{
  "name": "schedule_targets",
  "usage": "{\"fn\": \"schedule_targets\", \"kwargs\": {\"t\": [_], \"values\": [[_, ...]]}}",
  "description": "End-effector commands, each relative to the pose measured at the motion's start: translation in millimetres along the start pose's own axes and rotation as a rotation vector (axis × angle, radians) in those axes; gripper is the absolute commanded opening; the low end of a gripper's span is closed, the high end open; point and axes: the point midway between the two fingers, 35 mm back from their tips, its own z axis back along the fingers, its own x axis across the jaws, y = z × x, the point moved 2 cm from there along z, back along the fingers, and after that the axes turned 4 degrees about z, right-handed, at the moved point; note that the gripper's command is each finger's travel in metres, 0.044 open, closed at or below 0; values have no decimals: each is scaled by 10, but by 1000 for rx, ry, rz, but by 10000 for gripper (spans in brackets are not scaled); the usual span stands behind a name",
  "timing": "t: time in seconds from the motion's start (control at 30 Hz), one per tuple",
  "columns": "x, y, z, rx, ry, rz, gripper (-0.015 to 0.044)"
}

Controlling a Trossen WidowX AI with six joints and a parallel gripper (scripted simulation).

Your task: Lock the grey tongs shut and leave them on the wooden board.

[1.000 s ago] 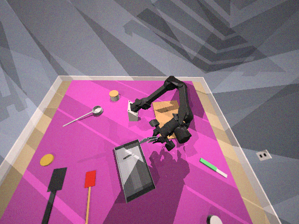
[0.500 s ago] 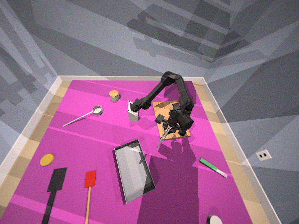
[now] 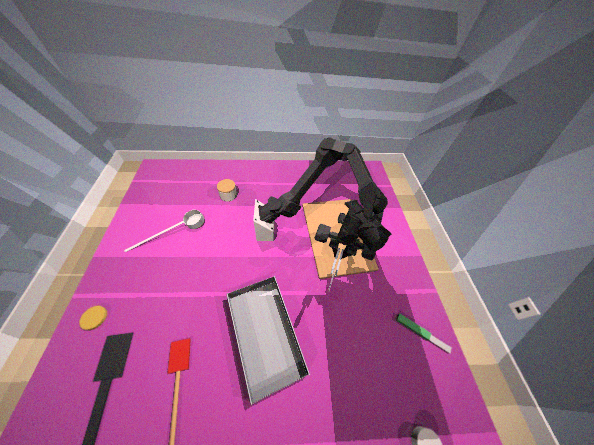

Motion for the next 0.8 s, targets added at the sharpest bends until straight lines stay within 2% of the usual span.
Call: {"fn": "schedule_targets", "kwargs": {"t": [0.0, 0.77], "values": [[-36, -141, 5, -9, -5, 60, -150], [-133, -1016, 175, -101, 38, 424, -150]]}}
